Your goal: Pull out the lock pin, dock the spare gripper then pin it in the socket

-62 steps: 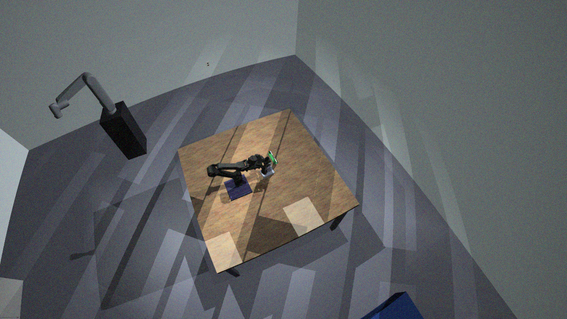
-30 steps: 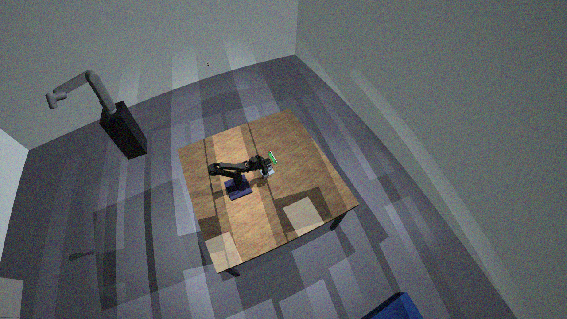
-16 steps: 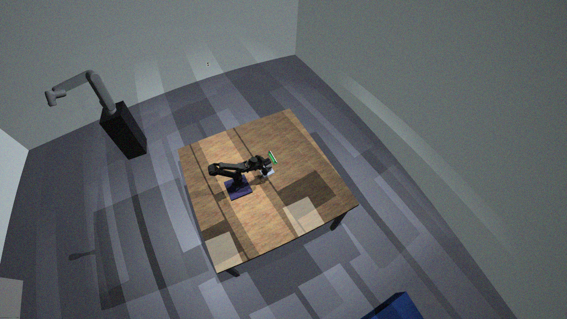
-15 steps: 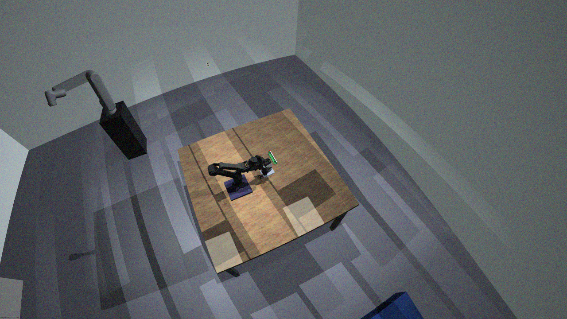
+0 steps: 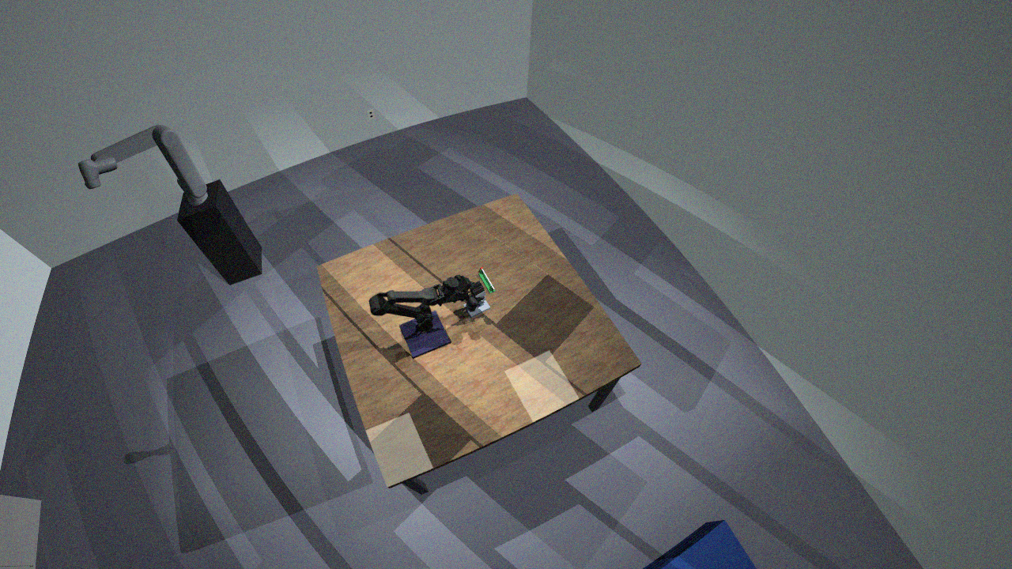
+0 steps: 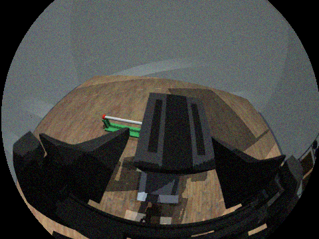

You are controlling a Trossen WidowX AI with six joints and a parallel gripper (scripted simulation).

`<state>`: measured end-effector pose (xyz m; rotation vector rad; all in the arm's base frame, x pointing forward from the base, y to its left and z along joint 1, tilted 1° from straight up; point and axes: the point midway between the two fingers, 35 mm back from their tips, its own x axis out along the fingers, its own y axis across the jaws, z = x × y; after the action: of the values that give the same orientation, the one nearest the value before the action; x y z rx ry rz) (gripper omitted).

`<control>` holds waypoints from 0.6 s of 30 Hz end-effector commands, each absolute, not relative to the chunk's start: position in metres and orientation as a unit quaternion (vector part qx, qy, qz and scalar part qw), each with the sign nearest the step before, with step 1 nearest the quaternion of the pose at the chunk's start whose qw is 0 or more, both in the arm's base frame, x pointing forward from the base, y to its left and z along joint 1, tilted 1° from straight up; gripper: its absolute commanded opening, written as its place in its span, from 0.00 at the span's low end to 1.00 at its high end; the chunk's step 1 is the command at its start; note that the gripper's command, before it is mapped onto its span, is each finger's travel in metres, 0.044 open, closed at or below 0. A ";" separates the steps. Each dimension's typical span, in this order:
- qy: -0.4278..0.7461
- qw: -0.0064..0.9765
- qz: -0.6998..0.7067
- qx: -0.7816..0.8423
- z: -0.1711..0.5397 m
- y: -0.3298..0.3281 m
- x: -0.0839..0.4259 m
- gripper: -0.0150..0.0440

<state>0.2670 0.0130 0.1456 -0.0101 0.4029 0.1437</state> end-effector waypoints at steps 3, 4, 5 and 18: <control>0.201 0.977 0.071 -0.005 0.158 0.012 0.265 1.00; 0.202 0.977 0.071 -0.005 0.160 0.012 0.265 1.00; 0.202 0.977 0.070 -0.005 0.161 0.012 0.264 1.00; 0.214 0.975 0.065 -0.002 0.180 0.010 0.260 1.00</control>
<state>0.2611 0.0095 0.1720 -0.0026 0.4362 0.1299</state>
